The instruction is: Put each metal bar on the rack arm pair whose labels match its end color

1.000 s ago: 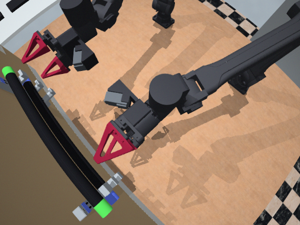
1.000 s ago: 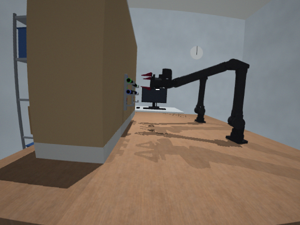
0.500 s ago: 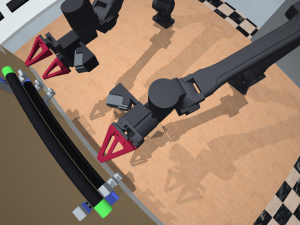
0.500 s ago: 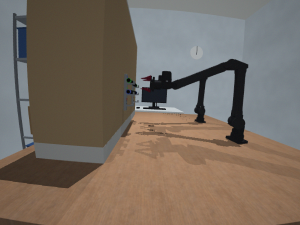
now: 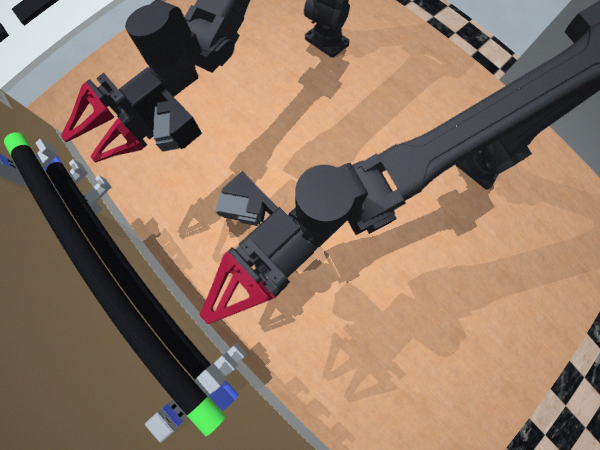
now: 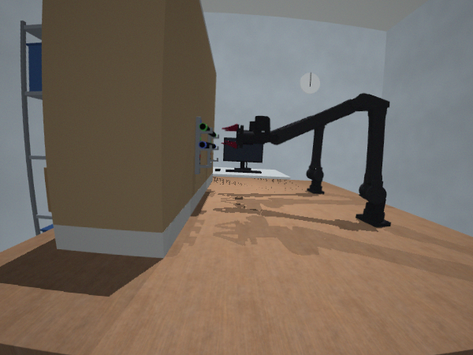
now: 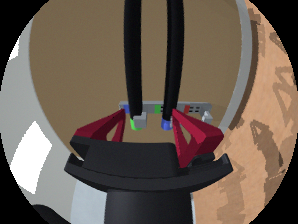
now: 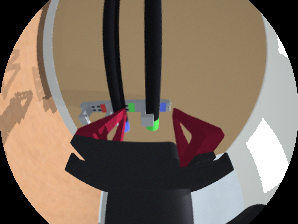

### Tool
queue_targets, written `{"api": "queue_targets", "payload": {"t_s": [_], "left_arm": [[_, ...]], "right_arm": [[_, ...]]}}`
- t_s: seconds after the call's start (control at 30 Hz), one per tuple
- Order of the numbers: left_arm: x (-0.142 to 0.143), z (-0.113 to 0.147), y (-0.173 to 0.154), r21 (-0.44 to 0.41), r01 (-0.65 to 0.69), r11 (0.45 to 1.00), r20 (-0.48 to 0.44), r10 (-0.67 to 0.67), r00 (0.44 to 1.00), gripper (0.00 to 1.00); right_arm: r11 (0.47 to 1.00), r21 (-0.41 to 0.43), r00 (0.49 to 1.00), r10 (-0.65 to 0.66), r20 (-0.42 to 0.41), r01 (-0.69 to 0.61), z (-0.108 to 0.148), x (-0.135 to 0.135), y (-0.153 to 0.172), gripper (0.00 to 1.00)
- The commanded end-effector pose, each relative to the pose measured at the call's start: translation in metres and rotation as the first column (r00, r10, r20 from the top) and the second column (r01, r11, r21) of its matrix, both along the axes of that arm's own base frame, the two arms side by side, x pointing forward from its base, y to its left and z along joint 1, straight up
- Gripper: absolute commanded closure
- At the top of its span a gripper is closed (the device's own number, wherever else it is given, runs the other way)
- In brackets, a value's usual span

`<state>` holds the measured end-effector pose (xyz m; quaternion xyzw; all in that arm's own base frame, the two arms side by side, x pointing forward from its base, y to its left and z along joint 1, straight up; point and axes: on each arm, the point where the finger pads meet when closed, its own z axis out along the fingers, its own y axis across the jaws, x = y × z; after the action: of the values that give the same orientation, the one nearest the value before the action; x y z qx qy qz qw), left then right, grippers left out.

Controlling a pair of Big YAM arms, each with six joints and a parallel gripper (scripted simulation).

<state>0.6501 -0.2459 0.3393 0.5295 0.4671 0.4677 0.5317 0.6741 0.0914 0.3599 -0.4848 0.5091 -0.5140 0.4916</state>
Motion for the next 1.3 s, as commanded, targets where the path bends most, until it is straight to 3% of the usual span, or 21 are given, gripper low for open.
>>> {"api": "queue_targets", "payload": {"t_s": [0.0, 1.27], "left_arm": [[0.003, 0.003, 0.000, -0.030, -0.002, 1.000, 0.025, 0.003, 1.000, 0.33], [0.002, -0.017, -0.004, -0.030, 0.002, 1.000, 0.028, -0.002, 1.000, 0.36]], "right_arm": [[1.000, 0.014, 1.000, -0.011, 0.003, 0.011, -0.008, 0.004, -0.009, 0.33], [1.000, 0.014, 1.000, -0.010, -0.001, 0.010, -0.029, 0.003, -0.009, 0.36]]}}
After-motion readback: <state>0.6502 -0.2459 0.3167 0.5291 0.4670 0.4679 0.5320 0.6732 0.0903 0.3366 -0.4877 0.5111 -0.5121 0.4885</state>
